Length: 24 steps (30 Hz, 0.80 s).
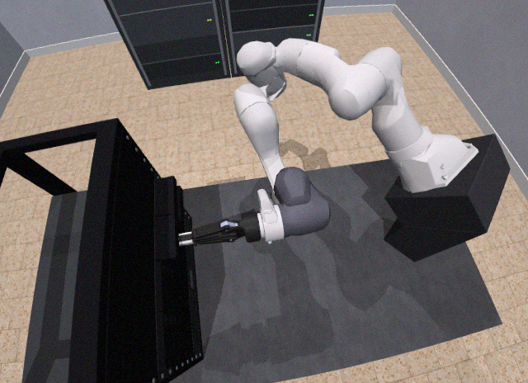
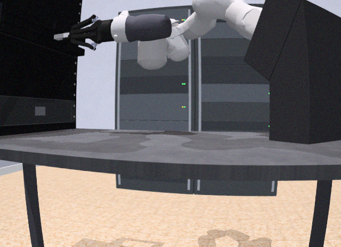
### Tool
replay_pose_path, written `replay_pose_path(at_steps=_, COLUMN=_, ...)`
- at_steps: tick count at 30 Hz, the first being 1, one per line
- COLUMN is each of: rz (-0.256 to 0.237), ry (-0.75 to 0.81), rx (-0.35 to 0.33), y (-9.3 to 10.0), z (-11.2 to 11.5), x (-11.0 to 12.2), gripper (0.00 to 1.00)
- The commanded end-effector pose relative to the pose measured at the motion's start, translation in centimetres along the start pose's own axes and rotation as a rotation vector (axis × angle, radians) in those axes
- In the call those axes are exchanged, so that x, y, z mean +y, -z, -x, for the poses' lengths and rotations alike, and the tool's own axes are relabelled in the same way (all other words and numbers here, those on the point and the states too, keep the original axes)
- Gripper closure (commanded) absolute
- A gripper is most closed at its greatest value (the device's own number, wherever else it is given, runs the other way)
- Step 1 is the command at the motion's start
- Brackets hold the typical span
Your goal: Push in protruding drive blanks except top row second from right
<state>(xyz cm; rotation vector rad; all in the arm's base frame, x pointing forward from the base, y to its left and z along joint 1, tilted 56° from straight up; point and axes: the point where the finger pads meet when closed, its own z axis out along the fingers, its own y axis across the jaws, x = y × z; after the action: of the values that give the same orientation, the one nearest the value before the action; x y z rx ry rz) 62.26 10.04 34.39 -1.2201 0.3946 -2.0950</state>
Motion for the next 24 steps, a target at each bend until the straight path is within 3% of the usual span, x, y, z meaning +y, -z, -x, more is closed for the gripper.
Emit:
replay_pose_path(at_steps=1, rz=0.004, ry=-0.001, rx=0.003, y=-0.35, z=-0.13, x=0.25, gripper=1.0)
replay_pose_path(at_steps=24, rz=0.004, ry=-0.001, rx=0.003, y=-0.06, z=-0.13, x=0.25, gripper=1.0)
